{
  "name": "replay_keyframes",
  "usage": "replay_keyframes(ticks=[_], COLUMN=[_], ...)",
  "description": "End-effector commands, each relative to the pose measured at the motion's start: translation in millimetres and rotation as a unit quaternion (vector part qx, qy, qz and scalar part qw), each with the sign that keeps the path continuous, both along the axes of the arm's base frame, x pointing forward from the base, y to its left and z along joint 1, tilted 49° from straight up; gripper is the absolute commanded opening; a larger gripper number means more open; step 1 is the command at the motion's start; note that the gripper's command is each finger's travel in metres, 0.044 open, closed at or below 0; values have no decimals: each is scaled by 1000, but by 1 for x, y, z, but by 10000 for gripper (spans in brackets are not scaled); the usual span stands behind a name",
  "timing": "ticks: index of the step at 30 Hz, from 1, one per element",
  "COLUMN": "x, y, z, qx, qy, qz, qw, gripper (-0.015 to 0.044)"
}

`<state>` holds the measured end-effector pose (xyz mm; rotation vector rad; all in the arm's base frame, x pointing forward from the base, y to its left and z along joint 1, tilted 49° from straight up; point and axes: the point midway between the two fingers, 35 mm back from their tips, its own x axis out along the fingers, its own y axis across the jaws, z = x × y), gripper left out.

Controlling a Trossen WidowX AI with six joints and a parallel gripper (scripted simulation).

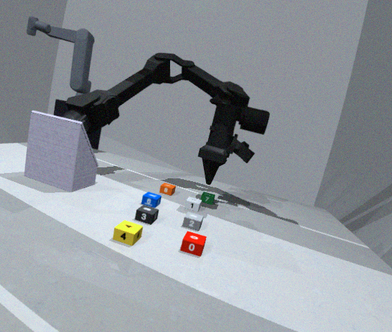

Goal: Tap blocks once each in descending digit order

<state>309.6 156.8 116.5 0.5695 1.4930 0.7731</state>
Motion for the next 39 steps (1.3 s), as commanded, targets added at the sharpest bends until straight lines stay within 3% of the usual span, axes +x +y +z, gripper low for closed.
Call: replay_keyframes(ticks=[1,4,10,21,26,32,39], x=[7,7,7,-79,-81,-87,-87], y=[-29,-57,-61,-159,-158,-100,-98], z=[23,49,48,-54,-58,-107,-109], qx=[-1,0,0,-3,-3,-1,-1], qy=[-5,-5,-5,-2,-2,-2,-2], qz=[-3,-3,-3,-3,-3,-3,-3], qw=[1000,1000,1000,1000,1000,1000,1000], gripper=[20,20,20,20,20,20,20])
